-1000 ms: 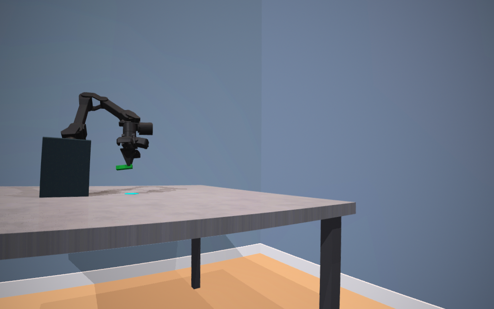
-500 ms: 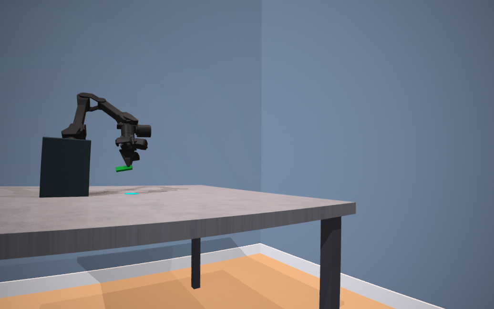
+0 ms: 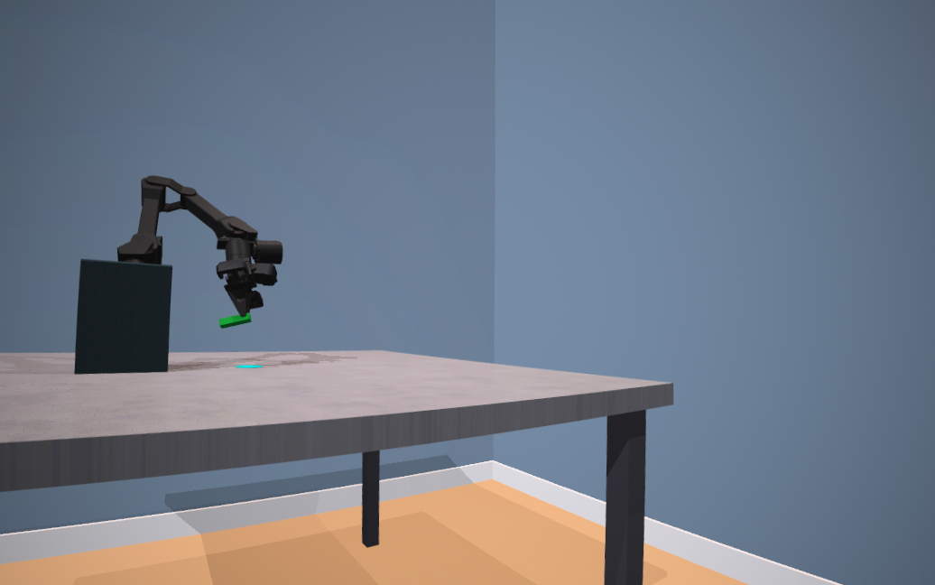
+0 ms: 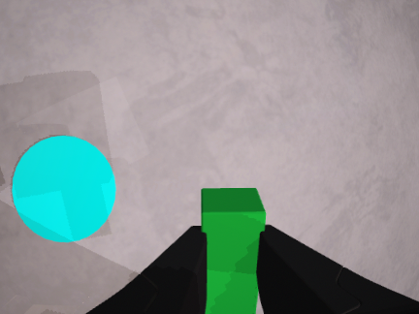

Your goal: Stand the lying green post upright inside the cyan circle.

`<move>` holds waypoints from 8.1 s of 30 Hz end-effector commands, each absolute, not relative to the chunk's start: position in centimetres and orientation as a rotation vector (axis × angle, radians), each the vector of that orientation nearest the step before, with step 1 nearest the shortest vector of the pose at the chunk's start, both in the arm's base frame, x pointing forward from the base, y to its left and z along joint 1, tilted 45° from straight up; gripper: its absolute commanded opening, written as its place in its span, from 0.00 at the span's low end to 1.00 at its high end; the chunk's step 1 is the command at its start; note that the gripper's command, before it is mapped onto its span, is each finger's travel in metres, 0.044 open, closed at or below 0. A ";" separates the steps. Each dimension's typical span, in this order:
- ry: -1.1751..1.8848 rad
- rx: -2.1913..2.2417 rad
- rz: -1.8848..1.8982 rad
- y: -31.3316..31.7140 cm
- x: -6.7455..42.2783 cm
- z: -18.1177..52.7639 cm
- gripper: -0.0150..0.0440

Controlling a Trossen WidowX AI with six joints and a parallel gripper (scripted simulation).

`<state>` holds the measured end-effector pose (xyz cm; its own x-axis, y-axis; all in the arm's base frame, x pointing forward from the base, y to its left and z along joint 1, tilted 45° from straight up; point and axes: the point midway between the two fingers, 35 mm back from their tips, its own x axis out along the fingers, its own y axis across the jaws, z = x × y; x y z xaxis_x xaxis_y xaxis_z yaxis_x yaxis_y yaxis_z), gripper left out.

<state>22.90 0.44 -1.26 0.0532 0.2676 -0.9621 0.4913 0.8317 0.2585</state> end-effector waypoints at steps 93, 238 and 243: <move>1.025 0.525 -0.524 0.7 23.2 -1.2 0.29; 0.306 0.826 -0.553 3.4 22.8 1.6 0.29; 0.302 0.811 -0.550 3.9 22.9 1.2 0.29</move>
